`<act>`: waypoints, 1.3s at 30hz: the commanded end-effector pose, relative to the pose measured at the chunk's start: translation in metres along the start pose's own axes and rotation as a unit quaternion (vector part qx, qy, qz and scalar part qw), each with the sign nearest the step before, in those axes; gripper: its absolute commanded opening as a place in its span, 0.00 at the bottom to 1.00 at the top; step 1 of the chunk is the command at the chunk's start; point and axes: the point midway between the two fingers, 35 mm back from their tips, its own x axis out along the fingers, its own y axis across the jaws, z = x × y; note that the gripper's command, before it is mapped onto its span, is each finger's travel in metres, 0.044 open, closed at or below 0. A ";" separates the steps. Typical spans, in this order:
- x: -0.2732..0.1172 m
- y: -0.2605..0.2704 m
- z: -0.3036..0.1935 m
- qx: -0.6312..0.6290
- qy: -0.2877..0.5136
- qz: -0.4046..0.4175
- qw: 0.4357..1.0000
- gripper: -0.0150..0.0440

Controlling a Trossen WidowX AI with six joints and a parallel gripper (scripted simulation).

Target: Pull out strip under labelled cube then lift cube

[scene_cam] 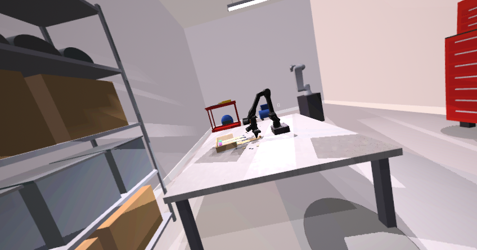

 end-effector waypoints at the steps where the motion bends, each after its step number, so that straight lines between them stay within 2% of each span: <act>1: 0.004 0.000 -0.016 0.002 0.016 -0.001 1.000 0.25; 39: 0.003 0.001 -0.062 0.002 0.018 -0.001 1.000 0.25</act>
